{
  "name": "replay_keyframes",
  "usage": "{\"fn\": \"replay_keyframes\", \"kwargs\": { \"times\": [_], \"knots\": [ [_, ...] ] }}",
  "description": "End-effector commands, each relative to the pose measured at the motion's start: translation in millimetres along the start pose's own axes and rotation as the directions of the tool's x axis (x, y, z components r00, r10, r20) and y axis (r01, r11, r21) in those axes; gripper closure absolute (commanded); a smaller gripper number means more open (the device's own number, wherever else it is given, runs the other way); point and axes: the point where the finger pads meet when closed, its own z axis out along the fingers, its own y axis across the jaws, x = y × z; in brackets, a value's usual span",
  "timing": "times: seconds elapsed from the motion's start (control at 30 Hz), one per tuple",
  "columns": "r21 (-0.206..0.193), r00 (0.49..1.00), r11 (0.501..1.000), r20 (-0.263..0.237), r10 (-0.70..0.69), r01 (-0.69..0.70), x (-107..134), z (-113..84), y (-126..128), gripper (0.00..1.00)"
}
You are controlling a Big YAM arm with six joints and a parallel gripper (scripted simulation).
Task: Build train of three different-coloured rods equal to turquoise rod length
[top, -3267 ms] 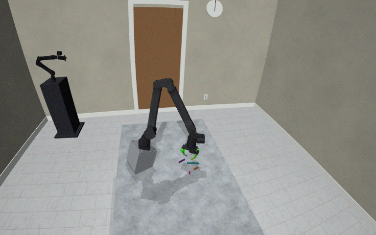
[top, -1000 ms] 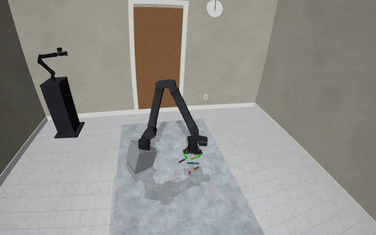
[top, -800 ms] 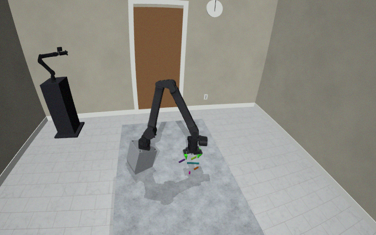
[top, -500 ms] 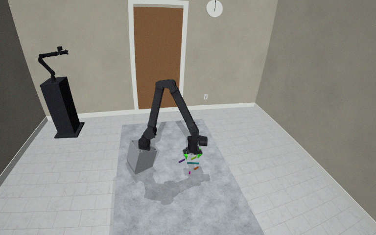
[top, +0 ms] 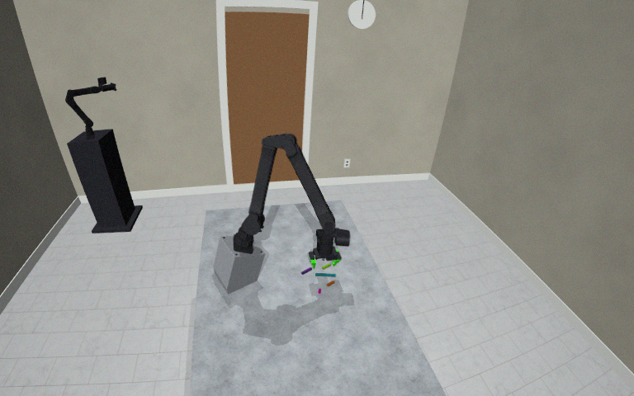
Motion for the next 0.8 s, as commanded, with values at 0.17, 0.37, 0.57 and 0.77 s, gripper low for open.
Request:
{"fn": "replay_keyframes", "kwargs": {
  "times": [0.17,0.37,0.57,0.77],
  "knots": [
    [0.043,1.000,0.999,-0.009,-0.018,0.018,4,-13.2,-20,0.00],
    [0.043,1.000,0.999,-0.009,-0.018,0.018,4,-13.2,-20,0.00],
    [0.028,0.994,0.993,-0.005,0.112,-0.112,15,-6.5,-17,0.00],
    [0.032,0.965,0.965,-0.003,0.262,-0.262,23,-8.5,-18,0.00]
  ]
}}
